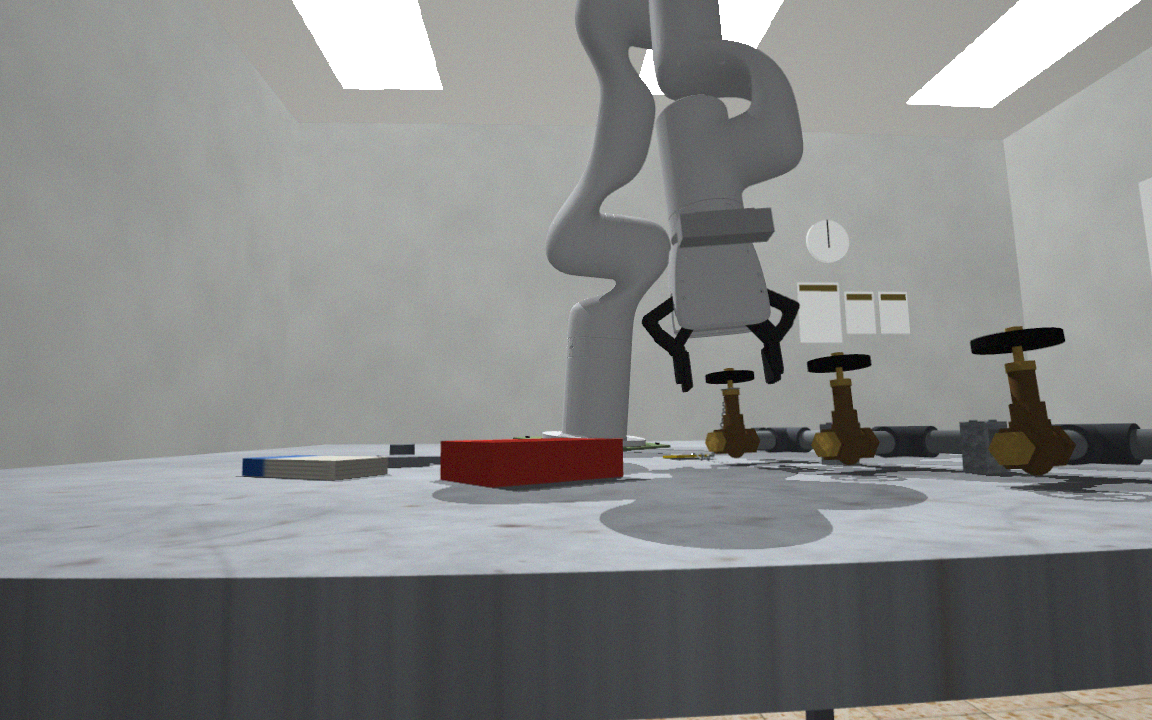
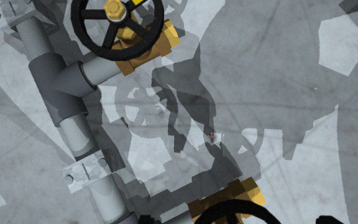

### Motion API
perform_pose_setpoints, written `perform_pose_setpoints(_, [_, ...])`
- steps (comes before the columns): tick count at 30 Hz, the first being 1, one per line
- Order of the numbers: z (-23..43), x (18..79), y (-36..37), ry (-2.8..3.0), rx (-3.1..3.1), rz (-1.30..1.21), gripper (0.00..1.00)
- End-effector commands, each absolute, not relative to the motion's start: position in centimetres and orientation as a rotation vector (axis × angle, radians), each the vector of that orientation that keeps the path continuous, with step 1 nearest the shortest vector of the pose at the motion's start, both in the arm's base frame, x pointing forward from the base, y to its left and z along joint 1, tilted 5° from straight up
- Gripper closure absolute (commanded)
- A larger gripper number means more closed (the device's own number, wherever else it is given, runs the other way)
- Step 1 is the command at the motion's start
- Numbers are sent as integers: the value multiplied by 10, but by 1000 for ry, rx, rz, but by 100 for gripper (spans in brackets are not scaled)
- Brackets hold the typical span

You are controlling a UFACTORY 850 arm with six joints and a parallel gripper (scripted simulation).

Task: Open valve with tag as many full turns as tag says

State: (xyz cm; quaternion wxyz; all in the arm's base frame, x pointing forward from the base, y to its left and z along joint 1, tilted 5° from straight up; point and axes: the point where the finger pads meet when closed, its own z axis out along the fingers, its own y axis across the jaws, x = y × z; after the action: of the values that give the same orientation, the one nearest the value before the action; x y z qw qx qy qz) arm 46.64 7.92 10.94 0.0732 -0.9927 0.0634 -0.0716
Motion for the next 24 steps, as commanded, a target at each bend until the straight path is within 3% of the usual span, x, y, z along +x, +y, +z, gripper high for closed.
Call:
perform_pose_setpoints(1, [110,467,80,604,-2929,-181,0])
perform_pose_setpoints(24, [110,467,80,1771,-2364,-94,0])
